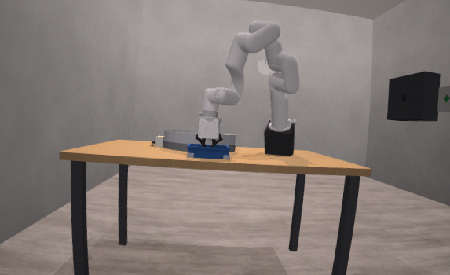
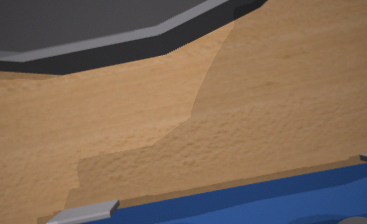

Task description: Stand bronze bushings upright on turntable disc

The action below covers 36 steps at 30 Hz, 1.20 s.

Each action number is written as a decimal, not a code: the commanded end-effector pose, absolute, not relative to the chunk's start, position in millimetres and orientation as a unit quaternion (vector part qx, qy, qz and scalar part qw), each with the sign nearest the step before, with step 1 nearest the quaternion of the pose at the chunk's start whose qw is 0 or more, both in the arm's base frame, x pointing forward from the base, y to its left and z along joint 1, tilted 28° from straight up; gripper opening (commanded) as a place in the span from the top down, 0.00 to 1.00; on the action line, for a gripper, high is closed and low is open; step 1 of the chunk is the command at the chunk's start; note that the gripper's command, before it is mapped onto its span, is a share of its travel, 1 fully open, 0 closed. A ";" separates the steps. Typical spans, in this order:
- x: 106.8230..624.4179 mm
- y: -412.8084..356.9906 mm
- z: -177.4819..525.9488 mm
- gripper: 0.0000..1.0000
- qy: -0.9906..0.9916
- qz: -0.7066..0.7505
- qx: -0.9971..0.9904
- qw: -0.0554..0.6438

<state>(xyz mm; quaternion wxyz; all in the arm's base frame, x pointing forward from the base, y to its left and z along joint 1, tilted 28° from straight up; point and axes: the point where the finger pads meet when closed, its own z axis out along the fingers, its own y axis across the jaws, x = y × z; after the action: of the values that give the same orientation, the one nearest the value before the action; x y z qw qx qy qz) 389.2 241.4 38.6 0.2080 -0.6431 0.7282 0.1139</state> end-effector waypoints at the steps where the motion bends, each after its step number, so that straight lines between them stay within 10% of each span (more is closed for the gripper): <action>1: 389.9 241.5 39.4 1.00 0.728 0.113 -0.643 0.209; 36: 389.3 239.8 43.0 1.00 0.728 0.114 -0.643 0.209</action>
<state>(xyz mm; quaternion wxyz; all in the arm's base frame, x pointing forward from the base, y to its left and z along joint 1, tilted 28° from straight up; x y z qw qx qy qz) 388.6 240.8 39.1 0.2073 -0.6432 0.7282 0.1142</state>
